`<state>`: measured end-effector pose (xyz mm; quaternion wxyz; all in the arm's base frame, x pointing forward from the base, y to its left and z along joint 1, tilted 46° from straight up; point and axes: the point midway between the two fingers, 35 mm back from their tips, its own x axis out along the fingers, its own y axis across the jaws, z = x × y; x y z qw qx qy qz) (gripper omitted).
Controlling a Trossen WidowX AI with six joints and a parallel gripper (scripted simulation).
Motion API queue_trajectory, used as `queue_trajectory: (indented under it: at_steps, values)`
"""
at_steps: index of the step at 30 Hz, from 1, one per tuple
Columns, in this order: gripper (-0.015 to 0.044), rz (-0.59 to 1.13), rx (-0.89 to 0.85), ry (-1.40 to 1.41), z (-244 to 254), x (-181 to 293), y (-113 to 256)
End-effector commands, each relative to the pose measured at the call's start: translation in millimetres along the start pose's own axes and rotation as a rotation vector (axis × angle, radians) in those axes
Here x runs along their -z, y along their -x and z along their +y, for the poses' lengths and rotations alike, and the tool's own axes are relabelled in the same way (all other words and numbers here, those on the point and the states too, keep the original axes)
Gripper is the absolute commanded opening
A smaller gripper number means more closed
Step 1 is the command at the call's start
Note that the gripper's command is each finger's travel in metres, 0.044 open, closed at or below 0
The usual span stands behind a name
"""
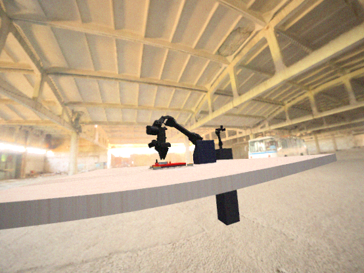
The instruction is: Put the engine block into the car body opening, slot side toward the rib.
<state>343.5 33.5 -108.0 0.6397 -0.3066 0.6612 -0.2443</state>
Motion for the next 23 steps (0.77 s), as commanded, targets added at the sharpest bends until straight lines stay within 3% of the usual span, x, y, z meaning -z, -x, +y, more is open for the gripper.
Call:
queue_trajectory:
  at_steps: [1,8,23]
  values:
    - [0.0177,0.003,-0.003,-0.003,0.4,0.4,0.4]
    - [0.0000,0.003,-0.003,-0.003,0.4,0.4,0.4]
    - [0.0000,0.003,-0.003,-0.003,0.4,0.4,0.4]
